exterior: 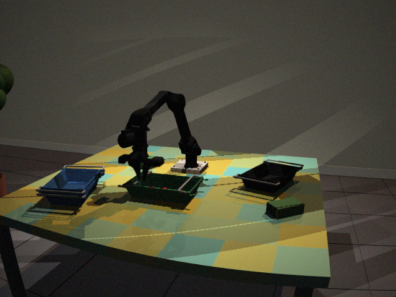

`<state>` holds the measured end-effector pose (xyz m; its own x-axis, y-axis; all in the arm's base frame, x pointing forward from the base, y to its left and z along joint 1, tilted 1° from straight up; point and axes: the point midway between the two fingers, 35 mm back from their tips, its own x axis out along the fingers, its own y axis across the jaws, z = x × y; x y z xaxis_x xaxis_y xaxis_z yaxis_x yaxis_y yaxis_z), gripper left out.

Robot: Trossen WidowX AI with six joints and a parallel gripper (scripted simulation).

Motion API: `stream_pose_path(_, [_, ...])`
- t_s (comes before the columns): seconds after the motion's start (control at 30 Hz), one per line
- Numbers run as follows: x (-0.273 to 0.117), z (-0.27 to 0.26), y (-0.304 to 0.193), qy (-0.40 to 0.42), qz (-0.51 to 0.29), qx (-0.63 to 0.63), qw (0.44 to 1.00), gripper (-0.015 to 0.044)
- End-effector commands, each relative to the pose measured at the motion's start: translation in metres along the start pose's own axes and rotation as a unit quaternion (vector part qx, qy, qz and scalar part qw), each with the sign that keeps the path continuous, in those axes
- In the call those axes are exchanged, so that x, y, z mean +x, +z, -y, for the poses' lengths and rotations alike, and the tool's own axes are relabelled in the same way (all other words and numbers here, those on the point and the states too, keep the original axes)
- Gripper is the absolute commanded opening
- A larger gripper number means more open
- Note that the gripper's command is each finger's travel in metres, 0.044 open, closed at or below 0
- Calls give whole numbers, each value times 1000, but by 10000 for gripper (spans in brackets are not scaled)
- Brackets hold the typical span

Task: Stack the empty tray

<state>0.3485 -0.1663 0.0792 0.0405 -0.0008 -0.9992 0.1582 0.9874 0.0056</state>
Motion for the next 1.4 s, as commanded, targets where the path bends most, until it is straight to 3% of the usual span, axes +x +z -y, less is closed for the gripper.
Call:
stream_pose_path(0.0, [-6,2,0,-5,2,6,1000,80])
stream_pose_path(0.27, [-42,4,0,-5,2,6,1000,80])
stream_pose_path(1.0, [-35,3,1,-2,4,6,1000,80])
stream_pose_path(1.1, [-35,3,1,-2,4,6,1000,2])
stream_pose_path(1.37, [-35,3,1,-2,4,6,1000,0])
